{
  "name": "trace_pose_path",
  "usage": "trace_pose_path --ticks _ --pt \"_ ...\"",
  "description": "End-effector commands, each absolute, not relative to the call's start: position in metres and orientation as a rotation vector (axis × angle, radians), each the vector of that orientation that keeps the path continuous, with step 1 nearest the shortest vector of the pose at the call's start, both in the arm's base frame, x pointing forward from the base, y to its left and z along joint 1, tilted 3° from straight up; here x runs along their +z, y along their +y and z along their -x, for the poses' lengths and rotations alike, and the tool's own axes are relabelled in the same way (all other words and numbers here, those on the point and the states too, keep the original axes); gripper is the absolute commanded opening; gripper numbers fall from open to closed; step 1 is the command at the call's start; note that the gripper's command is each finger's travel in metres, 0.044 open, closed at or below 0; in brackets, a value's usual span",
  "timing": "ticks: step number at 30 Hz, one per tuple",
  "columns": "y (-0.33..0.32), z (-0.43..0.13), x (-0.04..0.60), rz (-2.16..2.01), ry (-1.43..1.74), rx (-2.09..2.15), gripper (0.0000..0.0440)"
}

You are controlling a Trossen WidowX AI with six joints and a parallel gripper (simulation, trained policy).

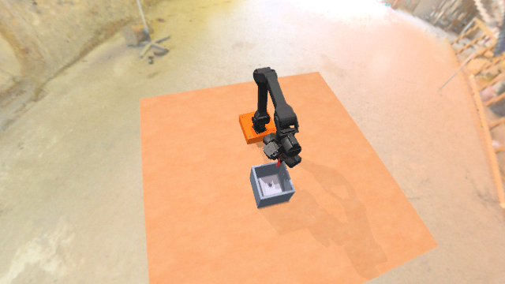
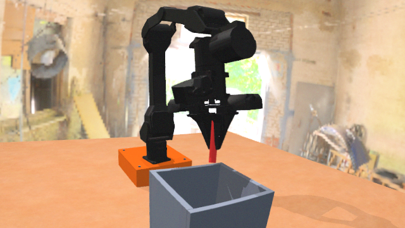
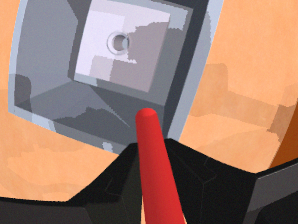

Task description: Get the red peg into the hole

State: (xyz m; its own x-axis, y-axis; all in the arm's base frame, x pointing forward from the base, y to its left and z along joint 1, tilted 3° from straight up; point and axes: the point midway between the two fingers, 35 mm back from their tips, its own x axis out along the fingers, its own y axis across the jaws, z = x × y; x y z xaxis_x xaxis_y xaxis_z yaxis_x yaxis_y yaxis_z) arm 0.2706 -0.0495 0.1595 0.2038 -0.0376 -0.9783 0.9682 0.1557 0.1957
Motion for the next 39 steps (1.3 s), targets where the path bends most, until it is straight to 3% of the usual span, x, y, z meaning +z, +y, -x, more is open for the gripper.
trace_pose_path --ticks 1,39 --pt "-0.057 -0.275 0.157 -1.149 1.097 -0.978 0.0" --pt "-0.102 -0.313 0.08 -1.104 1.176 -0.947 0.0"
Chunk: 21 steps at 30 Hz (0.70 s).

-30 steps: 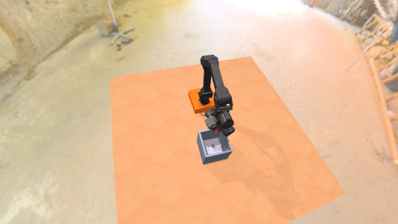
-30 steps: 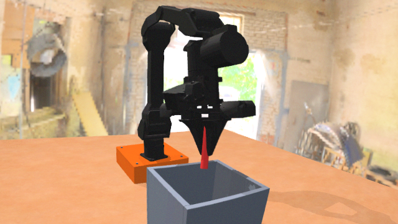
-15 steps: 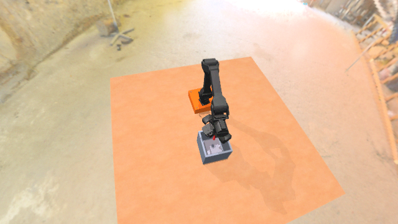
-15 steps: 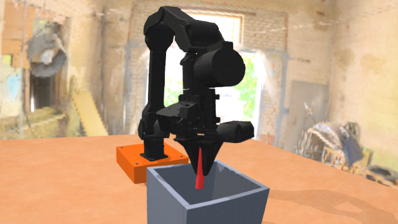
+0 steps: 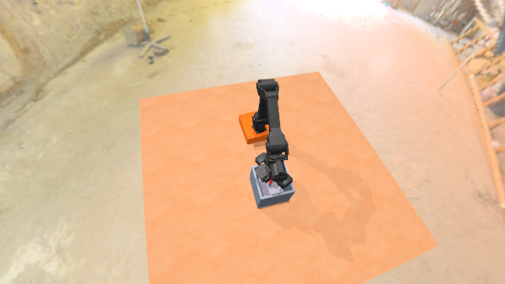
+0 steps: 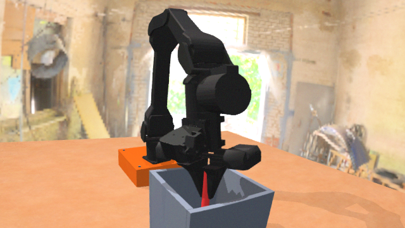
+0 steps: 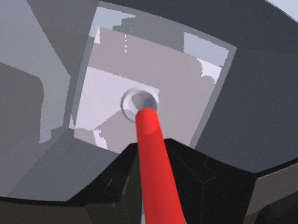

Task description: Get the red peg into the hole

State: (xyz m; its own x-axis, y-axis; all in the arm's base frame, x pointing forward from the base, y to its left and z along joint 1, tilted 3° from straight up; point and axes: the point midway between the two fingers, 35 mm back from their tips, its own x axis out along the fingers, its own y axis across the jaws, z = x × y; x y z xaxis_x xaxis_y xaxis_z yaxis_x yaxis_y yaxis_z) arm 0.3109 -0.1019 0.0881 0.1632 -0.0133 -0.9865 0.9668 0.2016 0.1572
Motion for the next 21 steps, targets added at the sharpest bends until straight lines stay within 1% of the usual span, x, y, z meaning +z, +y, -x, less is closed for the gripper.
trace_pose_path --ticks 1,8,10,14,15,21 --pt "-0.102 -0.314 0.077 -1.101 1.179 -0.943 0.0" --pt "-0.104 -0.317 0.062 -1.07 1.202 -0.934 0.0005" --pt "-0.104 -0.317 0.06 -1.06 1.214 -0.938 0.0029" --pt "-0.104 -0.316 0.055 -1.048 1.246 -0.937 0.0117" --pt "-0.104 -0.316 0.055 -1.047 1.254 -0.936 0.0131" --pt "-0.111 -0.314 0.059 -1.058 1.274 -0.938 0.0135"
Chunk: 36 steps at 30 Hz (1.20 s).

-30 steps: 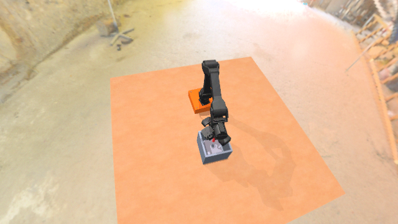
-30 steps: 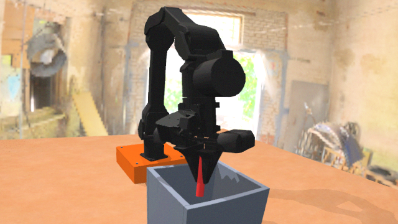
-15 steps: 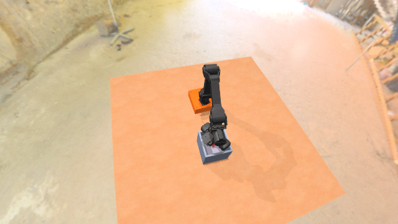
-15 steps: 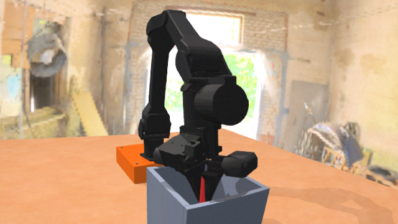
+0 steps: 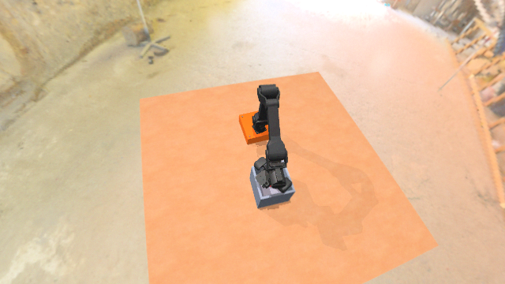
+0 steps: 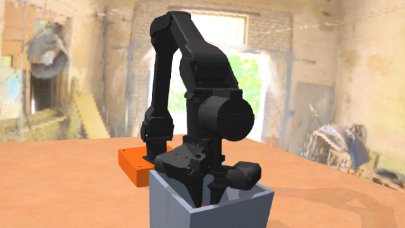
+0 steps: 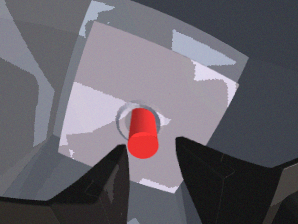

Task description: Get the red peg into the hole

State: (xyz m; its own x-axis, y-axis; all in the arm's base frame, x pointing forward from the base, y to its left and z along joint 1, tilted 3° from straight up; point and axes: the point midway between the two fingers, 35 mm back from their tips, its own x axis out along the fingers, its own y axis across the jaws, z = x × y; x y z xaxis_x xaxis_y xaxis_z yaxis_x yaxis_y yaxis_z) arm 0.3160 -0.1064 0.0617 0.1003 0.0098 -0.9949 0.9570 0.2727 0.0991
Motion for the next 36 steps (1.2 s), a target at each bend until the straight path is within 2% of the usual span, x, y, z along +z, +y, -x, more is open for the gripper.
trace_pose_path --ticks 1,5,13,36 --pt "-0.111 -0.314 0.06 -1.066 1.278 -0.932 0.0136" --pt "-0.114 -0.315 0.064 -1.091 1.286 -0.917 0.0145" --pt "-0.12 -0.323 0.084 -1.162 1.275 -0.864 0.0199" --pt "-0.145 -0.353 0.159 -1.305 1.141 -0.624 0.0252"
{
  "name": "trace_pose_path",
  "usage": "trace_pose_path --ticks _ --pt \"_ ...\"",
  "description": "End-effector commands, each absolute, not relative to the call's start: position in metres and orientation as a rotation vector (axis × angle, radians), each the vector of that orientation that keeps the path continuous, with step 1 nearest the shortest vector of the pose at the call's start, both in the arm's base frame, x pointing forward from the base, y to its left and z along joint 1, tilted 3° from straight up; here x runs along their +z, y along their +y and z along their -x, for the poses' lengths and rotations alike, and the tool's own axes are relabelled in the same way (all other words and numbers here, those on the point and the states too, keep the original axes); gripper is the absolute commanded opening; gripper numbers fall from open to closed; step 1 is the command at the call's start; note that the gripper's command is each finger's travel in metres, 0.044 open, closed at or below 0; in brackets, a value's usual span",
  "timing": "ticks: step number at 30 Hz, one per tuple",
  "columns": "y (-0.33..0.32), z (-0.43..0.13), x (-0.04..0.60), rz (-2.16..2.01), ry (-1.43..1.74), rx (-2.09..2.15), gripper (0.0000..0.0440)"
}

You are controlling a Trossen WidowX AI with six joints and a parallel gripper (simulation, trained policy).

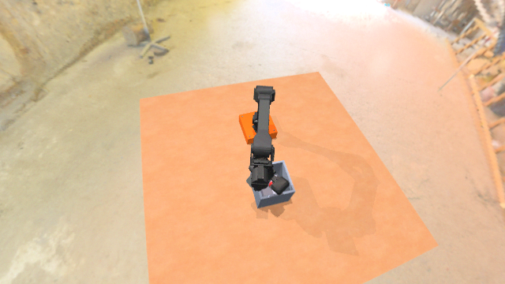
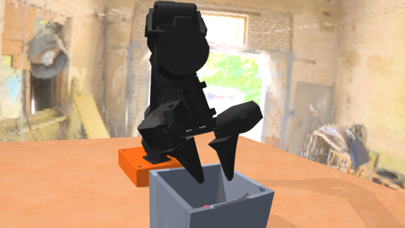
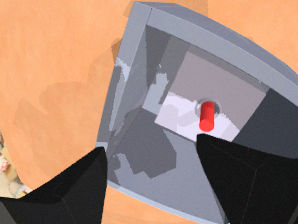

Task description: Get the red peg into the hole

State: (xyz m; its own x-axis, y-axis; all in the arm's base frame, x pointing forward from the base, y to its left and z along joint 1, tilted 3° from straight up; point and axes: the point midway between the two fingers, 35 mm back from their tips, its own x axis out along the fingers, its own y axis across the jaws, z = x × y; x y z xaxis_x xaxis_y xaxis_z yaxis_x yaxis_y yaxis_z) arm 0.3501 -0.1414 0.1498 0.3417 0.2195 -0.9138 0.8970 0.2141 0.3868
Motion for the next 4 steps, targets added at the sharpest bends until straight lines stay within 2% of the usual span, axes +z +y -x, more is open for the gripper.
trace_pose_path --ticks 1,4 --pt "-0.146 -0.354 0.163 -1.306 1.133 -0.613 0.0254" --pt "-0.151 -0.358 0.174 -1.305 1.108 -0.577 0.026"
